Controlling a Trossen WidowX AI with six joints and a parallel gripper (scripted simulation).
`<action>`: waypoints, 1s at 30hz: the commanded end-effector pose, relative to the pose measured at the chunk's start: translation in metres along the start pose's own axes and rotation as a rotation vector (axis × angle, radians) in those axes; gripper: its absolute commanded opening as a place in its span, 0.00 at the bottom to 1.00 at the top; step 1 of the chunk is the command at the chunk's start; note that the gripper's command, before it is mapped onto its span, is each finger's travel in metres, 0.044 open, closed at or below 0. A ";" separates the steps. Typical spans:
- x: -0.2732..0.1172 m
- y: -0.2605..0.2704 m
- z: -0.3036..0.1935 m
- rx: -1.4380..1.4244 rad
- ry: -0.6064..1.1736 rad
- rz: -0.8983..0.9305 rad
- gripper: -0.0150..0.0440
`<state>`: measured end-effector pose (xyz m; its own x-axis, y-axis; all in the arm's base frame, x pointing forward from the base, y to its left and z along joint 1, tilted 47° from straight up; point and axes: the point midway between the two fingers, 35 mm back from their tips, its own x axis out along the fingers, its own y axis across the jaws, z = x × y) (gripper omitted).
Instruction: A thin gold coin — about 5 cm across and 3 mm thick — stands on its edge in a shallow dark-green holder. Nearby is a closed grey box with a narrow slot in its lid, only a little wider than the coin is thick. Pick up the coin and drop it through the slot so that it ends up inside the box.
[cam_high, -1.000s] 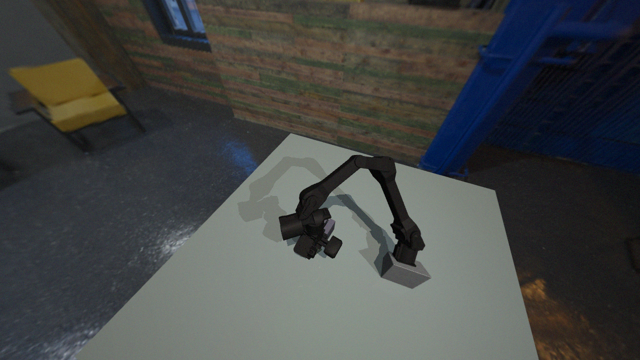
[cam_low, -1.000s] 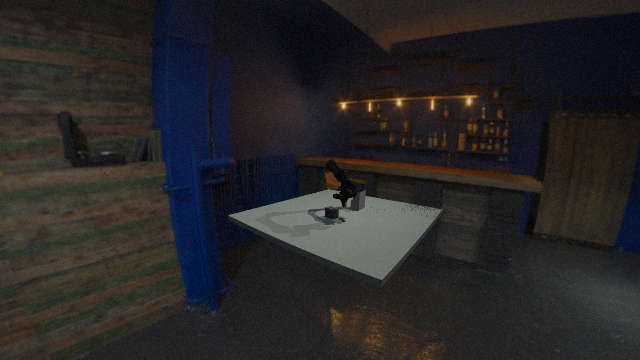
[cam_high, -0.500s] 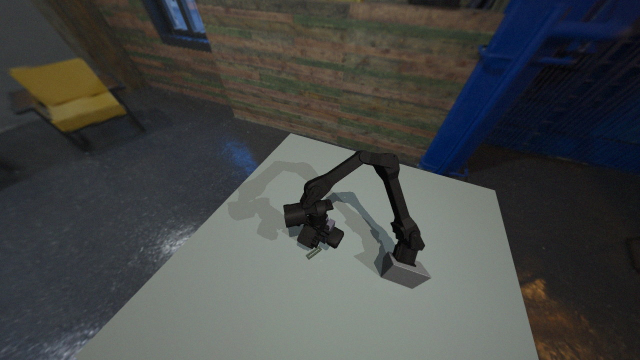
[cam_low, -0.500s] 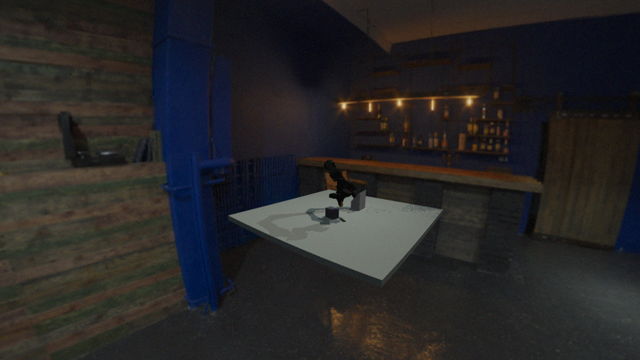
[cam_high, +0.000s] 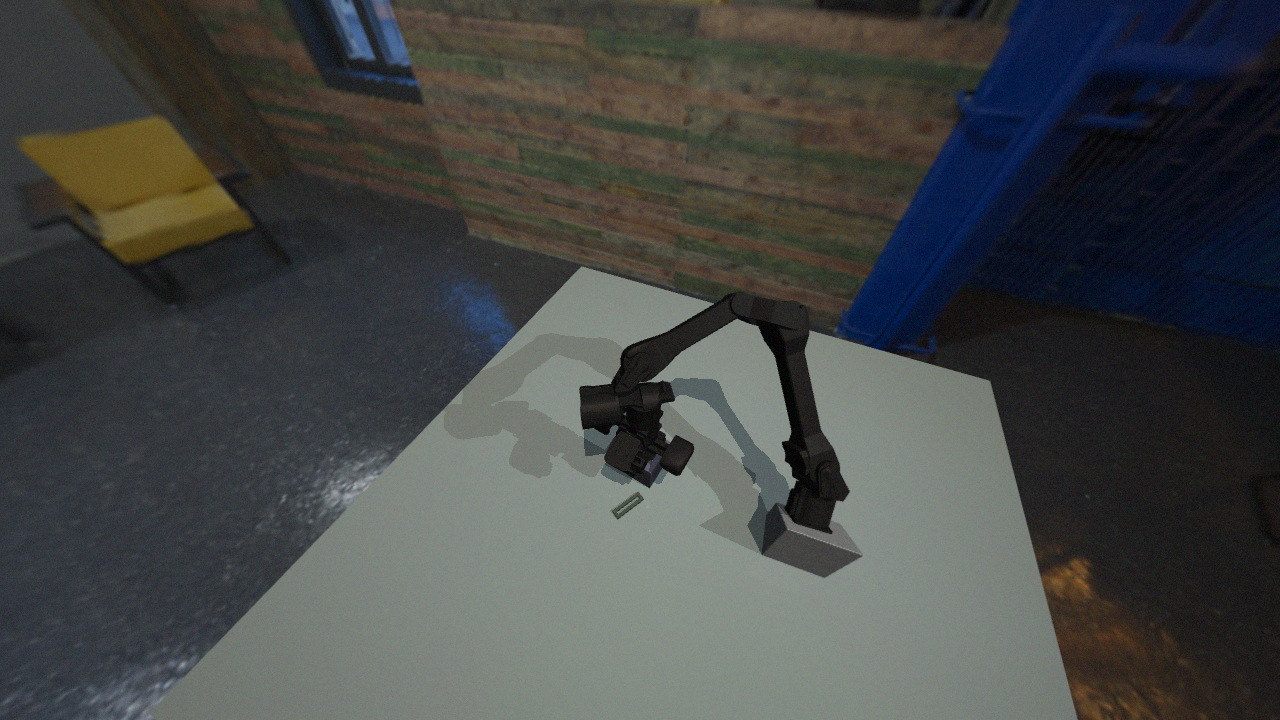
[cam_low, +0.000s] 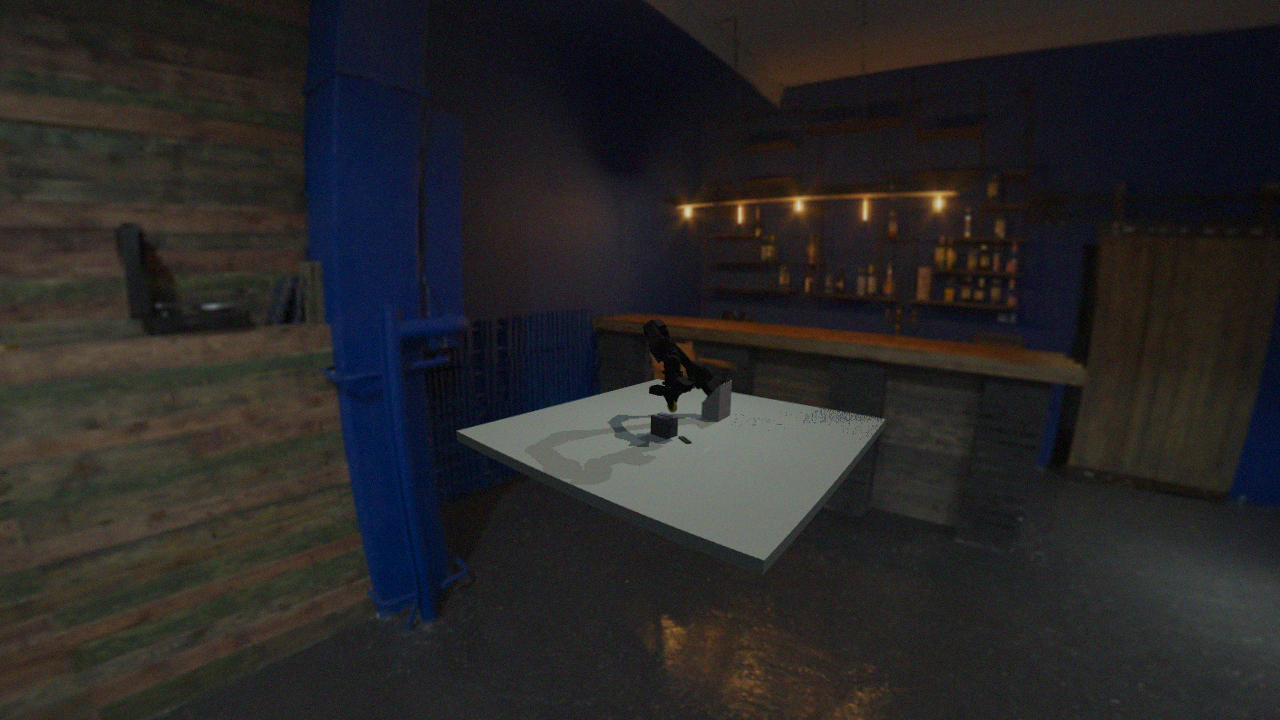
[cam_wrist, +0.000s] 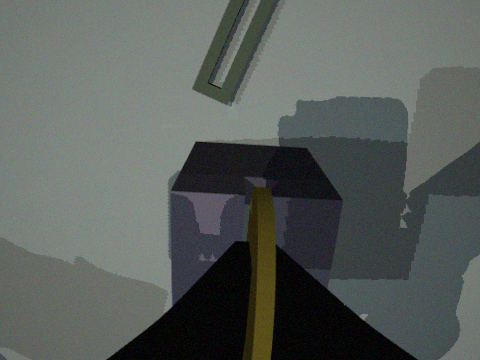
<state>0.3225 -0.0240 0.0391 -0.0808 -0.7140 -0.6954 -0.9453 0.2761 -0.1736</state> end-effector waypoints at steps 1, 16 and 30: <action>0.001 -0.001 -0.012 -0.006 0.008 0.000 0.25; 0.001 -0.003 -0.031 0.002 0.005 0.000 0.25; 0.002 -0.002 -0.035 -0.004 0.005 0.000 0.25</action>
<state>0.3146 -0.0462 0.0613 -0.0828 -0.7174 -0.6918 -0.9449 0.2771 -0.1744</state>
